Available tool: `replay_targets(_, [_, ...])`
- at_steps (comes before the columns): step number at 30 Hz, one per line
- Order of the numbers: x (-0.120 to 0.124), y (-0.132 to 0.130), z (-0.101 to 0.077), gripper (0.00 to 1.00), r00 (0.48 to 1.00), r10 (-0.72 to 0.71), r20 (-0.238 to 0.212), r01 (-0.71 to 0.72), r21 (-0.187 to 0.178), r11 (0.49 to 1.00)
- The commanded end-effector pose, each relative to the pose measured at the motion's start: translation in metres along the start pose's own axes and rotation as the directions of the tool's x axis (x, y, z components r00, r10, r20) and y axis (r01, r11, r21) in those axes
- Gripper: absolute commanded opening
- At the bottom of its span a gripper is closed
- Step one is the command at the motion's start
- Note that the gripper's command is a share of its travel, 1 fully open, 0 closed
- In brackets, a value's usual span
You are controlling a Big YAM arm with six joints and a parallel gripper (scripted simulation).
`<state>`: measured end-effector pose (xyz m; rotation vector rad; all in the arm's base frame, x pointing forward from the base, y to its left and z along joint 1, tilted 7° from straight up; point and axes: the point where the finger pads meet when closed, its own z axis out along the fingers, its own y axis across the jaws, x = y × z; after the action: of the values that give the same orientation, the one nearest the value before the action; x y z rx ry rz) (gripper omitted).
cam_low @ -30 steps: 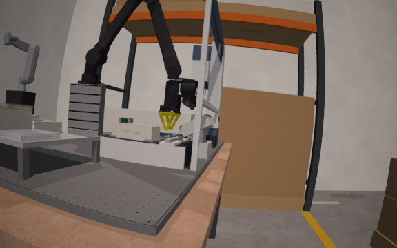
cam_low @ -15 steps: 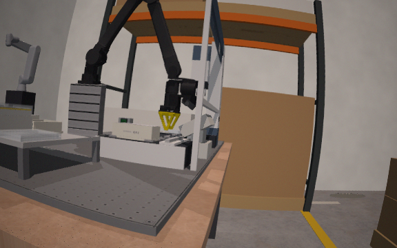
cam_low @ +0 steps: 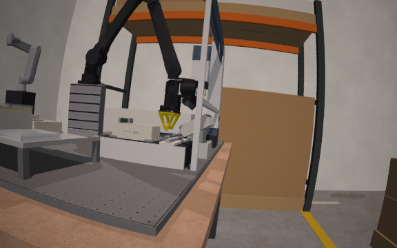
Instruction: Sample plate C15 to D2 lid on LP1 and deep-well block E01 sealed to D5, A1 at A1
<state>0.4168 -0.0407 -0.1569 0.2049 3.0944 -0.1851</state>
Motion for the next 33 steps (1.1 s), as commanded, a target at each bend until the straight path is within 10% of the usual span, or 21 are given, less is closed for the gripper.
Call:
replay_targets(1, [-0.015,0.0,-0.007,0.0,1.0,0.003,0.028,-0.003,-0.004,1.0])
replay_targets(33, [-0.016,-0.004,0.006,0.0,1.0,0.008,0.022,-0.008,-0.004,1.0])
